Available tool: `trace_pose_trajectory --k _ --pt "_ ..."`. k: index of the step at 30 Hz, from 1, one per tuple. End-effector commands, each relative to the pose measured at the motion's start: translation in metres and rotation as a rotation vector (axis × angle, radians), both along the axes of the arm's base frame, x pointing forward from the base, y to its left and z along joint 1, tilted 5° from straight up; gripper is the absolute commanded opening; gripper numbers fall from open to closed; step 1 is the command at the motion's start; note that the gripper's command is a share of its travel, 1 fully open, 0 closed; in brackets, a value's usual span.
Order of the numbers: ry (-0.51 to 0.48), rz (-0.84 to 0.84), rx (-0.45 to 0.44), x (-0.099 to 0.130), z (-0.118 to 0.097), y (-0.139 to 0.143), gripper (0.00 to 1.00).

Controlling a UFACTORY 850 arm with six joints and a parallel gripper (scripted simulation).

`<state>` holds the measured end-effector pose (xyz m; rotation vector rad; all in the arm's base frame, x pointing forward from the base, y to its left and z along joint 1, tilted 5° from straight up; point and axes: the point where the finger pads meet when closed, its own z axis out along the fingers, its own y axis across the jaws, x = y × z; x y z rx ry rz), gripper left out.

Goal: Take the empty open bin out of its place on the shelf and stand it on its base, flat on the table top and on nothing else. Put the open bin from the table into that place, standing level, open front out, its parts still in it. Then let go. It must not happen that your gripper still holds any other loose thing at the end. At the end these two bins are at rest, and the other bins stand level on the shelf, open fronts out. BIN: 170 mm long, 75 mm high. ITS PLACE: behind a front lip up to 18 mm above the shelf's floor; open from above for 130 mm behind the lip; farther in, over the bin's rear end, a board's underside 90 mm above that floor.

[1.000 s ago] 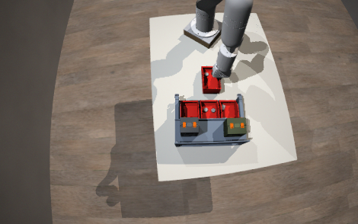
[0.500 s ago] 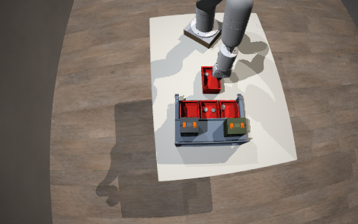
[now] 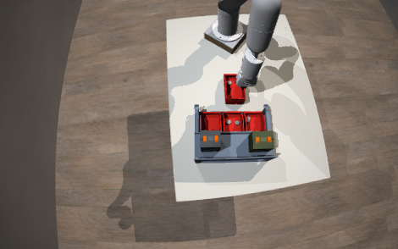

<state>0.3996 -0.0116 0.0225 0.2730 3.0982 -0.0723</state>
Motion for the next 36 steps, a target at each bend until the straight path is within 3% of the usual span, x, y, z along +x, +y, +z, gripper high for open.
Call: trace_pose_trajectory --k 1,36 --pt "-0.028 0.001 -0.011 0.0006 -0.0009 -0.0002 0.00" --pt "-0.028 0.001 -0.011 0.0009 -0.0083 -0.0005 0.00"
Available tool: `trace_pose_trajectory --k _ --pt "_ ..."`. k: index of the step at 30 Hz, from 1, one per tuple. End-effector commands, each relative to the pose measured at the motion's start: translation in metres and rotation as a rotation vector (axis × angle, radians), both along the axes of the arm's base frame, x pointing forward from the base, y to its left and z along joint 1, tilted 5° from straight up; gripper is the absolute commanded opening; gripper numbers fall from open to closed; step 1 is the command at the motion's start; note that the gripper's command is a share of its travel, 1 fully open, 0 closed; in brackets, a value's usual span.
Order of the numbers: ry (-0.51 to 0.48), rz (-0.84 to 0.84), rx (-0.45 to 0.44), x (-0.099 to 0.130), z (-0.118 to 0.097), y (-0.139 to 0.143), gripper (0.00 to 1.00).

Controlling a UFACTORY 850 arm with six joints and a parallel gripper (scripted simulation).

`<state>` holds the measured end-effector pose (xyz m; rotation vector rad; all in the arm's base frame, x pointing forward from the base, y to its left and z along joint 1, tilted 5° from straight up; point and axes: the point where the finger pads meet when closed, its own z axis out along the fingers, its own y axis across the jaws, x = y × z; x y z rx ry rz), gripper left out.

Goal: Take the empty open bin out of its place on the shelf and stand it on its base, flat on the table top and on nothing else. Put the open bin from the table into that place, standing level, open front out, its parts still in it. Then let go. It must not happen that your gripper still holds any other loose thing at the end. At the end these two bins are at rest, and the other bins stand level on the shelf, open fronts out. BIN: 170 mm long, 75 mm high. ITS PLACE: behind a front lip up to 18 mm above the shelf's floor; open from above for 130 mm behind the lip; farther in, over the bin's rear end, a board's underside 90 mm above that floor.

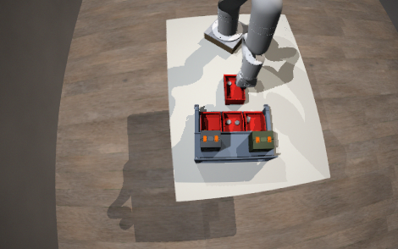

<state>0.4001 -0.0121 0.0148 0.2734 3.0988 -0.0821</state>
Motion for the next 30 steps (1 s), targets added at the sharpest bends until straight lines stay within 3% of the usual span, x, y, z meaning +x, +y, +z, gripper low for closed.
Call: trace_pose_trajectory --k 1,10,11,30 --pt "-0.030 0.001 -0.005 0.0005 -0.0007 0.0000 0.00" --pt "-0.030 0.001 -0.005 0.0005 -0.0007 0.0000 0.00" --pt "-0.030 0.001 -0.005 0.0005 -0.0007 0.0000 0.26" --pt "-0.030 0.001 -0.005 0.0005 -0.0007 0.0000 0.26"
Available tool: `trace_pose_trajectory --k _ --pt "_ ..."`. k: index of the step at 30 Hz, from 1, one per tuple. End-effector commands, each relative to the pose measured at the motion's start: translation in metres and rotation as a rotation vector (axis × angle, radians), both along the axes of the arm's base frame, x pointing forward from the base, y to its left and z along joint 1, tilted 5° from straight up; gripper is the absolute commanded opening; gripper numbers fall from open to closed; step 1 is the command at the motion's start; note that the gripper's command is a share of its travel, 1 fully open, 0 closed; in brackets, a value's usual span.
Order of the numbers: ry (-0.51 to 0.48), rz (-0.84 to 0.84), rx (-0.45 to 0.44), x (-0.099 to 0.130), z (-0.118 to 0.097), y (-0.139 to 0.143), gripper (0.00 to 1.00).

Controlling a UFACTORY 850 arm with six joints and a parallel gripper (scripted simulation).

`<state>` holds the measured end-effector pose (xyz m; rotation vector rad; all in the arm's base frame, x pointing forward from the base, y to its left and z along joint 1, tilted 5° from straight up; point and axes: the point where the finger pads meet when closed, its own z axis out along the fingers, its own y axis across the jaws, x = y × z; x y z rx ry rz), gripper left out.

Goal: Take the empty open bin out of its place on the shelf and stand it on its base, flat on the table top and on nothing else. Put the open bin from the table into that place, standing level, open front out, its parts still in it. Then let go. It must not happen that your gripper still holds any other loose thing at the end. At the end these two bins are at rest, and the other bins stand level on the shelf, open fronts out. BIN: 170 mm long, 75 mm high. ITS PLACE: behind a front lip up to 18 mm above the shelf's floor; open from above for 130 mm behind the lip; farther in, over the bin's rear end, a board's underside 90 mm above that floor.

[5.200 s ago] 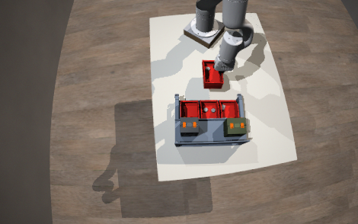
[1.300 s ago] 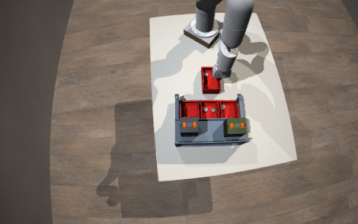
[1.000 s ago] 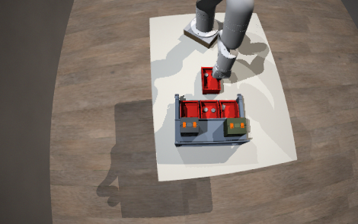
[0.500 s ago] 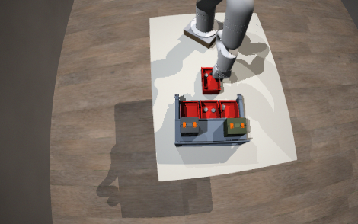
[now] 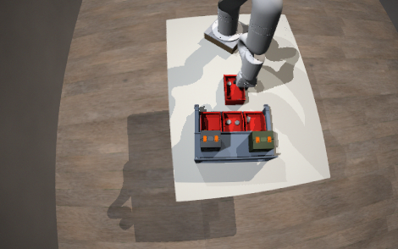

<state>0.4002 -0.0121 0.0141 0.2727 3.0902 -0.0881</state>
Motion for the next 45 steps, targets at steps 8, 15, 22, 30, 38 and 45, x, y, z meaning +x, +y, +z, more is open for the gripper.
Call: trace_pose_trajectory --k 8,15,22,30,38,45 --pt "-0.022 0.001 0.000 0.0004 0.0000 0.0000 0.26" --pt "-0.022 0.001 0.000 0.0004 0.0001 0.0000 0.26" --pt "-0.022 0.001 0.000 0.0003 0.0007 0.0000 0.26" --pt "-0.022 0.001 0.000 0.0002 0.0023 0.0001 0.26" --pt "-0.022 0.001 0.000 0.0000 0.0062 0.0003 0.26" --pt "-0.022 0.001 0.000 -0.0002 0.0094 0.0005 0.26"
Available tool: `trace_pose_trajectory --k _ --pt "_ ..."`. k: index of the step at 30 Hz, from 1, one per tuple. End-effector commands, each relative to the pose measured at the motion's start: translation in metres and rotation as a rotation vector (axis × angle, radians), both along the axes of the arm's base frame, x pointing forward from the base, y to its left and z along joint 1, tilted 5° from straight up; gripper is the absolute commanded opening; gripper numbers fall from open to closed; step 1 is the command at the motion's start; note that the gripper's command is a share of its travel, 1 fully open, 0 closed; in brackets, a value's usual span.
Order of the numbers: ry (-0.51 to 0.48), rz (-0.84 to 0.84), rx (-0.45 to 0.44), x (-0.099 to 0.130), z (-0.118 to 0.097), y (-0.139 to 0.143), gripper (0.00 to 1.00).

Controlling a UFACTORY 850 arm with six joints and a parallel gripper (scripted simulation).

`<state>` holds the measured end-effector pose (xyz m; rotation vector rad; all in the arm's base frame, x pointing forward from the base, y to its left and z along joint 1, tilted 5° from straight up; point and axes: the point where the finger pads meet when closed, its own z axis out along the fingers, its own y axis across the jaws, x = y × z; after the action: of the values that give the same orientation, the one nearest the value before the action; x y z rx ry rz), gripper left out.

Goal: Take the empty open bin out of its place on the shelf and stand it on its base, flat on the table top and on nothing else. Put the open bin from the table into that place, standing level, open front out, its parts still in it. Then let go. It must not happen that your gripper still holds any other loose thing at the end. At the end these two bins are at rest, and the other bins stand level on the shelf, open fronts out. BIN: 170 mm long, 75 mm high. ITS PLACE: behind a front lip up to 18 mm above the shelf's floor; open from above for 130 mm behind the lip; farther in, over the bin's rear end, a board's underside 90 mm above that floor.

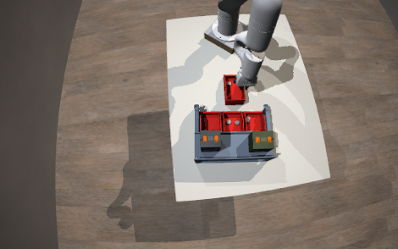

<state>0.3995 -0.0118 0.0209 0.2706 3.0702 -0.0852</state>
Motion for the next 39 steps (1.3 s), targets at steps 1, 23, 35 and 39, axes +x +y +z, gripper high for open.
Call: trace_pose_trajectory --k 1,23,35,39 --pt "-0.001 0.000 0.000 0.000 0.003 0.000 0.26" --pt "-0.001 0.000 0.000 0.000 0.021 0.001 0.26" --pt "-0.001 0.000 0.000 -0.001 0.033 0.002 0.26" --pt "-0.001 0.000 0.000 -0.001 0.040 0.002 0.26"
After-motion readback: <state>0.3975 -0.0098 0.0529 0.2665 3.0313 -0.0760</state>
